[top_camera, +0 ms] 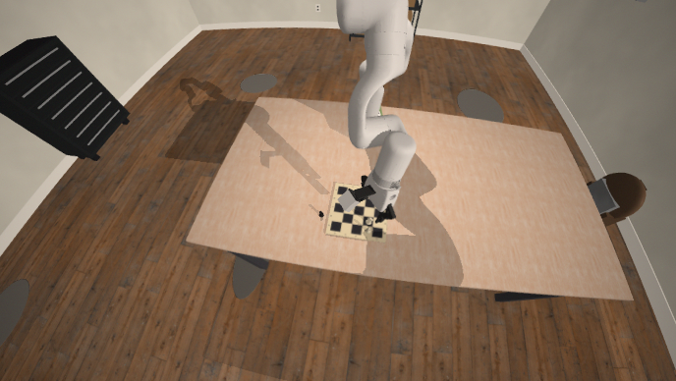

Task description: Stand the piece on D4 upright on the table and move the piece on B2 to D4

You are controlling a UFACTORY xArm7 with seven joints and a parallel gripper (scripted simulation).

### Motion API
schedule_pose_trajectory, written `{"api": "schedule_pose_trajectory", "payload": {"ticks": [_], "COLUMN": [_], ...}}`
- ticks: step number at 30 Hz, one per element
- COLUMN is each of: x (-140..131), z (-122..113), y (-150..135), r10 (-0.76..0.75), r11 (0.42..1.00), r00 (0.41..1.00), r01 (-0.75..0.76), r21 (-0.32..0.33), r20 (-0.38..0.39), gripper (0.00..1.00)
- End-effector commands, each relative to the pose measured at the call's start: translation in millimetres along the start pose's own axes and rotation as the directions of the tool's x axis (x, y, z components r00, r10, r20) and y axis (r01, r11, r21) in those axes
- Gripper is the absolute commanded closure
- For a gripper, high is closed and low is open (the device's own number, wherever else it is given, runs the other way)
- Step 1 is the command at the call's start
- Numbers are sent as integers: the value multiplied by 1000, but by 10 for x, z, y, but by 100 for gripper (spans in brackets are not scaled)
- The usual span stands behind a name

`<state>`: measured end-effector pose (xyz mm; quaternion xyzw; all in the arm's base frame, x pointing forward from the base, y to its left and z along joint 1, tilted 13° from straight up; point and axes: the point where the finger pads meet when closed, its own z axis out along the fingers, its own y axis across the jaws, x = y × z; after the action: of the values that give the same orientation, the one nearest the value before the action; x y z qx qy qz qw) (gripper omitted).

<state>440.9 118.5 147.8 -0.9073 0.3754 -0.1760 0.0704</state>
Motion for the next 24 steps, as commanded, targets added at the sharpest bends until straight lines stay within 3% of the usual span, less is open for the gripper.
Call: {"api": "schedule_pose_trajectory", "payload": {"ticks": [1, 7, 9, 10, 11, 14, 24], "x": [0, -2, -2, -2, -2, -2, -2], "z": [-13, -13, -13, -13, -13, -13, -13], "y": [-19, -20, -20, -20, -20, -20, -20], "r10": [-267, -534, -534, -635, -657, -703, -703], "r11": [964, 846, 846, 772, 753, 709, 709], "r00": [962, 840, 840, 763, 742, 692, 692], "r01": [266, 532, 532, 632, 654, 699, 699], "r21": [19, 44, 44, 64, 71, 91, 91], "r20": [64, 95, 95, 124, 134, 163, 163], "gripper": [0, 0, 0, 0, 61, 61, 61]}}
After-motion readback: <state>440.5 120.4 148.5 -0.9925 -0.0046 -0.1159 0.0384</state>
